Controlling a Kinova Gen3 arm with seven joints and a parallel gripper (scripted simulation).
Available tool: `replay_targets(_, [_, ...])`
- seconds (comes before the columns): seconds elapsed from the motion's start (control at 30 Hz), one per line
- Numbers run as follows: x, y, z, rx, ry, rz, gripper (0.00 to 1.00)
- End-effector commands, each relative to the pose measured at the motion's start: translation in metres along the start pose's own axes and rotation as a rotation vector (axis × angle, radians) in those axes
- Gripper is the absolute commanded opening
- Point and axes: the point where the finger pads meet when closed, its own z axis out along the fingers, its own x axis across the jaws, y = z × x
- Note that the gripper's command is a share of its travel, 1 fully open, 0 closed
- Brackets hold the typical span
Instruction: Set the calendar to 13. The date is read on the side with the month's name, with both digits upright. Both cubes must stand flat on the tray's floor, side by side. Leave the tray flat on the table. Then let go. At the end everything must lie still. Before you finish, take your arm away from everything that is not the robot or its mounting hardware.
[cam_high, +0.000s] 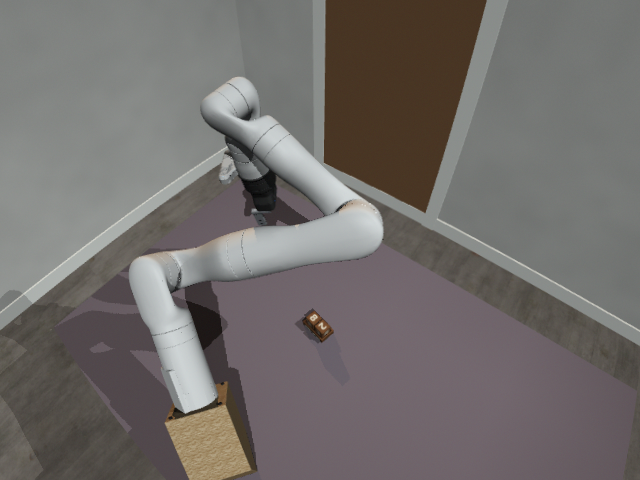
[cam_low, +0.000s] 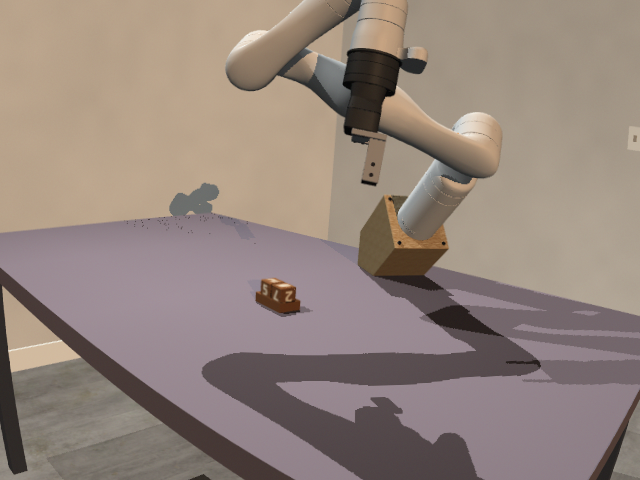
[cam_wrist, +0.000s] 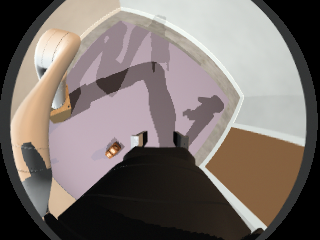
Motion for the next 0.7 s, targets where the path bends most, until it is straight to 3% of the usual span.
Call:
replay_targets(0.0, [-0.009,0.014,0.003,-0.004,-0.009,0.055,1.0])
replay_targets(0.67, [-0.02,0.028,0.007,-0.008,-0.02,0.116,1.0])
